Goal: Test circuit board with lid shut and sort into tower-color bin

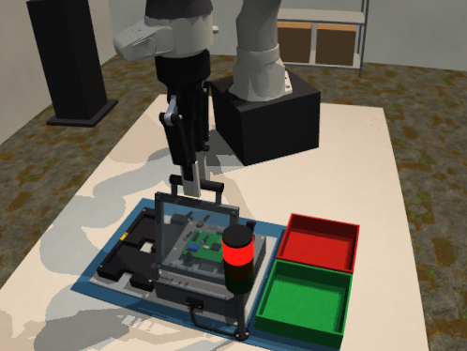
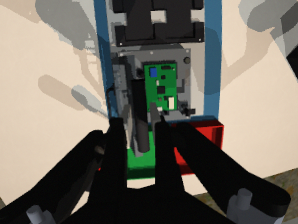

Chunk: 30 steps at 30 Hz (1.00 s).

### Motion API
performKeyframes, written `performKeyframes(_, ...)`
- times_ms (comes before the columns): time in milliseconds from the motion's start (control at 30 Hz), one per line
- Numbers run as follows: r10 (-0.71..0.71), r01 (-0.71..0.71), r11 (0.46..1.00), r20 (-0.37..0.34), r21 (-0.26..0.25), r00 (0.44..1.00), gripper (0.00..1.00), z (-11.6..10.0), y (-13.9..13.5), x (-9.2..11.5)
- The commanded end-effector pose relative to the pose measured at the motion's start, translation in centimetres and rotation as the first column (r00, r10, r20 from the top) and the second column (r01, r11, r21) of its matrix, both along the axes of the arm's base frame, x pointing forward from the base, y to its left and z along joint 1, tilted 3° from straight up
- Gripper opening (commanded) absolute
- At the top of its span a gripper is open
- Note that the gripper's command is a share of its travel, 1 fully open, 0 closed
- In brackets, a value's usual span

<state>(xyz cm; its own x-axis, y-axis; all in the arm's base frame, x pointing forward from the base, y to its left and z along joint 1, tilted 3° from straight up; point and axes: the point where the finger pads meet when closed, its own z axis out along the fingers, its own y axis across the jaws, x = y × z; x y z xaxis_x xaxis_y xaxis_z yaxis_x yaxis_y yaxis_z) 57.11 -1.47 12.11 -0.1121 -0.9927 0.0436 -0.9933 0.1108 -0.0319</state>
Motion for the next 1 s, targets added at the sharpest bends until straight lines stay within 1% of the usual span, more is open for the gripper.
performKeyframes(0,-0.001,0.001,1.000,0.003,0.003,1.000,0.16,0.04,0.21,0.03)
performKeyframes(233,-0.001,0.001,1.000,0.003,0.003,1.000,0.16,0.04,0.21,0.03)
performKeyframes(267,-0.001,0.001,1.000,0.003,0.003,1.000,0.00,0.04,0.21,0.03)
performKeyframes(967,-0.001,0.001,1.000,0.003,0.003,1.000,0.00,0.04,0.21,0.03)
